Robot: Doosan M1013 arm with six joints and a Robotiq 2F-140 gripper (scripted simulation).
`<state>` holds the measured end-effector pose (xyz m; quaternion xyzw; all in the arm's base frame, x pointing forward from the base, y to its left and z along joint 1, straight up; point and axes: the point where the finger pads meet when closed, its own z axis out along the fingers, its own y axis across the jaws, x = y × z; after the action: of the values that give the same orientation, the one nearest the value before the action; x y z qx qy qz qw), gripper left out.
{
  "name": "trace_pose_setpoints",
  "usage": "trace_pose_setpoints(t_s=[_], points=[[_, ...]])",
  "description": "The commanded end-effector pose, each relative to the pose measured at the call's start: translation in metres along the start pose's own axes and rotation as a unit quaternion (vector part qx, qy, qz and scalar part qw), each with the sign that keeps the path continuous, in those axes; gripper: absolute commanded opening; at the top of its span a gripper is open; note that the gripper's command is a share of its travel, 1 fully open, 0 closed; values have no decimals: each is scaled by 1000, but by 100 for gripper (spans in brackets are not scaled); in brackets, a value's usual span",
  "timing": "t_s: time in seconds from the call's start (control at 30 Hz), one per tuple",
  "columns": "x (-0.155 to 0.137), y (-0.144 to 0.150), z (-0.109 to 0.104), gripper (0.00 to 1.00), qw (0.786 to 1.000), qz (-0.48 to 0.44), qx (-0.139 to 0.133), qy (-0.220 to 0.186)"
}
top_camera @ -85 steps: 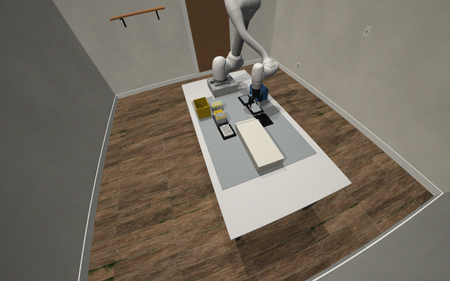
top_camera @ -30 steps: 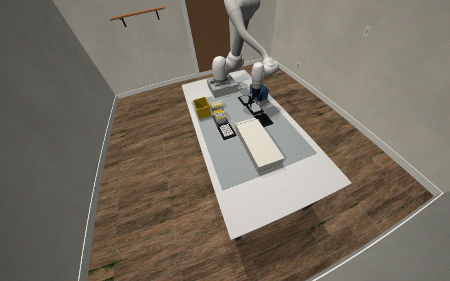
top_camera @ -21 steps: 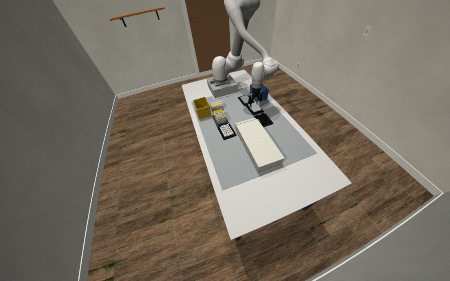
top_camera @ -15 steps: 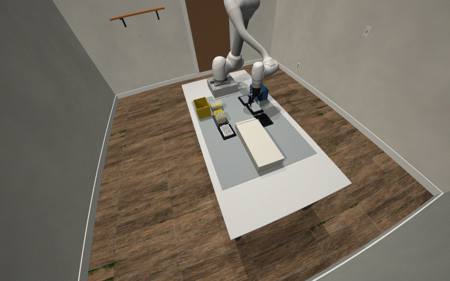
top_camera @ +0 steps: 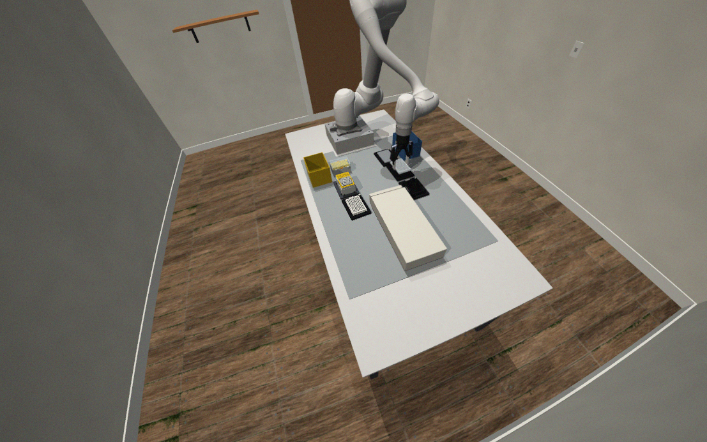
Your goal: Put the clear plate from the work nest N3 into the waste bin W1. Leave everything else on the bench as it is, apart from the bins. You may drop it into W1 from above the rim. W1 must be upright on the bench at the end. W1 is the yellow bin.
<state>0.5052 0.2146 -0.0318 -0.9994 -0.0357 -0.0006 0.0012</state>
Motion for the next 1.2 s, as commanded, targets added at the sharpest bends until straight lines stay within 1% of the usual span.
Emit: trace_pose_setpoints(t_s=[0.0,1.17], points=[[0,0,-3,10,1000,0,0,0],[0,0,-44,10,1000,0,0,0]])
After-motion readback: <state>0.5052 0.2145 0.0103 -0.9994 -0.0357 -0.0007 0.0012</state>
